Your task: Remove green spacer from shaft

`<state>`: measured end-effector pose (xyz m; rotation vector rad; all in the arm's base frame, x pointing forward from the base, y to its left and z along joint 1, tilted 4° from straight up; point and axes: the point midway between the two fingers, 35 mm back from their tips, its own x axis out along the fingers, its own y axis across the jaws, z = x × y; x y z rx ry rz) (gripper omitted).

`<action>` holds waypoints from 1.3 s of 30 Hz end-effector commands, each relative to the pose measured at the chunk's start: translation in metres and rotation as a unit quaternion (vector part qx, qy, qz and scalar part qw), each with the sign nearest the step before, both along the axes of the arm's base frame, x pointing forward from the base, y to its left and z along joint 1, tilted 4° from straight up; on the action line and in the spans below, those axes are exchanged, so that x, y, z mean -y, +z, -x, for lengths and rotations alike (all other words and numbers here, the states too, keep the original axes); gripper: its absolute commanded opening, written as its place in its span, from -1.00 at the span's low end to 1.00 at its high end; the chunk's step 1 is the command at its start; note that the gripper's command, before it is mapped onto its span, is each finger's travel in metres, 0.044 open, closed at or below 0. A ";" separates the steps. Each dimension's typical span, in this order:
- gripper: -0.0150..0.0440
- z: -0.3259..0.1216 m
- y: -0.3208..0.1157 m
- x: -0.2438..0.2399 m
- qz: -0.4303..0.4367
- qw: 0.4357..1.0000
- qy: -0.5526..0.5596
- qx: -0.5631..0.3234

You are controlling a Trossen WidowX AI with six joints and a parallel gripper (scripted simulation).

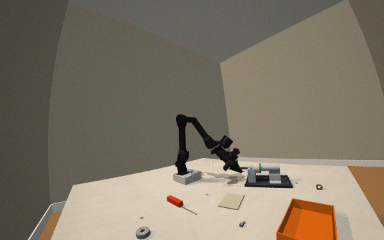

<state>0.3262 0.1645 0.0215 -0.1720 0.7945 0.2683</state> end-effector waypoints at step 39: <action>-0.49 0.004 0.000 0.002 0.000 1.000 -0.003 0.000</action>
